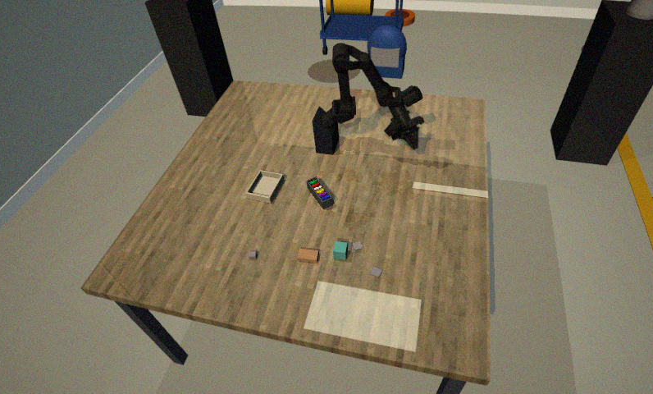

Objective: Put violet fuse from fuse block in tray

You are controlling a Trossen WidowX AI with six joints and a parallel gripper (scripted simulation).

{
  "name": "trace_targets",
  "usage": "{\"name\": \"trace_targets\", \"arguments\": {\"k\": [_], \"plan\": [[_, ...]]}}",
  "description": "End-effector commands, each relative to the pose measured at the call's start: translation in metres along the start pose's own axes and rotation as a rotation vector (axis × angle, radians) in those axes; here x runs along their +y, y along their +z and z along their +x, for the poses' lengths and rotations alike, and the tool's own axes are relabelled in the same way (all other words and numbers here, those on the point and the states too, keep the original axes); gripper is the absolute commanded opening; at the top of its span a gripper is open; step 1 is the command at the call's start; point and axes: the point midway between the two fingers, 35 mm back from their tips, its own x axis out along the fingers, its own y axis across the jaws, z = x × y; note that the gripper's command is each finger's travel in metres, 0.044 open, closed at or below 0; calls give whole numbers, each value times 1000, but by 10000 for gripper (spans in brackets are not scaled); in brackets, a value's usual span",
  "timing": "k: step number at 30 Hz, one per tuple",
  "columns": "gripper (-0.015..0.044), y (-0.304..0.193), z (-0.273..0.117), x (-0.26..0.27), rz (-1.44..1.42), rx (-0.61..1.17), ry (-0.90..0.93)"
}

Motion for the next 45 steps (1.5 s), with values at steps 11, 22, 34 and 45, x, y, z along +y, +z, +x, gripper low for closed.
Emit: {"name": "trace_targets", "arguments": {"k": [11, 22, 34, 45], "plan": [[70, 106, 89, -6, -597, -280, -418], [70, 238, 95, 5, -613, -364, -836], [70, 350, 44, 25, -384, -223, -1022], [70, 397, 8, 23, -76, -10, -905]]}}
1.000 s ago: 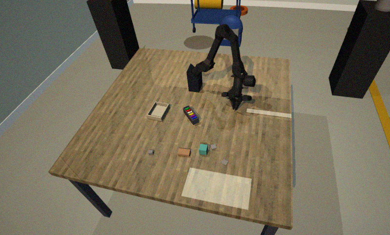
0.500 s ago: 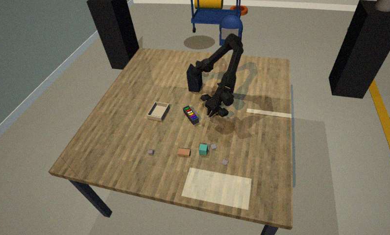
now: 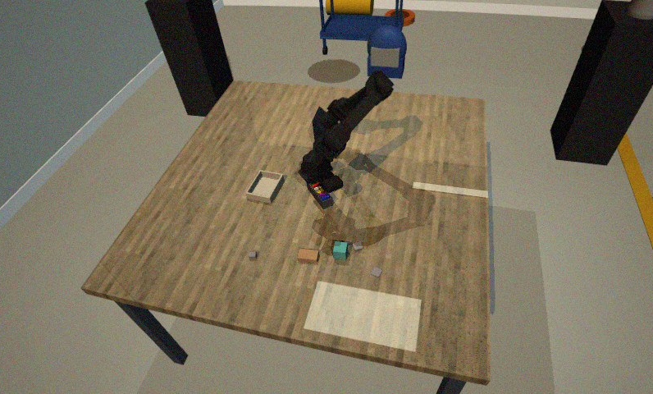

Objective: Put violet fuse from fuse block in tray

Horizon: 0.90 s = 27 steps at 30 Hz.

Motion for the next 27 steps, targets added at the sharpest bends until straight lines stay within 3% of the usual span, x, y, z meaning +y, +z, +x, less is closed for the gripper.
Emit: {"name": "trace_targets", "arguments": {"k": [1, 27], "plan": [[70, 5, -4, -2, 18, 50, 45], [70, 4, 16, -1, 18, 50, 45]]}}
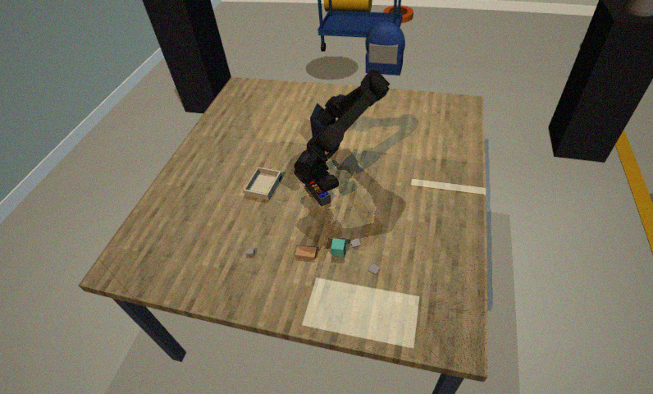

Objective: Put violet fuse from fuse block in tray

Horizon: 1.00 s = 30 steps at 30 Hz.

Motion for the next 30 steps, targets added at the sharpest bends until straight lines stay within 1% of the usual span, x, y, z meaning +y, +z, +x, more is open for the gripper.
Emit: {"name": "trace_targets", "arguments": {"k": [1, 28, 30], "plan": [[70, 0, 4, 0, 6, 1, 4], [70, 0, 24, 0, 6, 2, 5], [57, 0, 22, 0, 0, 2, 0]]}}
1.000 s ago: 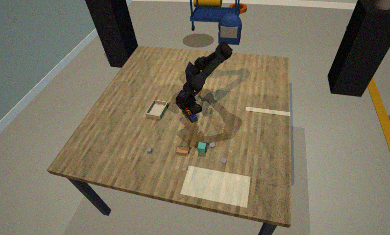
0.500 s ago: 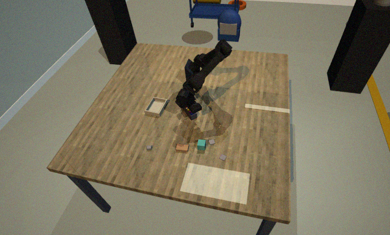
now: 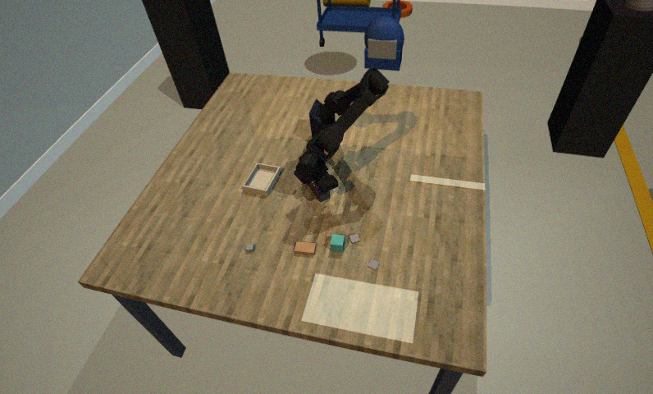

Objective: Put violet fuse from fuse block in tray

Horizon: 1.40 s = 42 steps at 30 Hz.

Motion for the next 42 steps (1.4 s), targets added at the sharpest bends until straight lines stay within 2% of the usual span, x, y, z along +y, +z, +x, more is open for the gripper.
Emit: {"name": "trace_targets", "arguments": {"k": [1, 9, 42], "plan": [[50, 0, -1, 0, 0, -1, 1], [0, 0, -1, 0, 0, -1, 1], [0, 1, -15, 0, 2, -2, 1]]}}
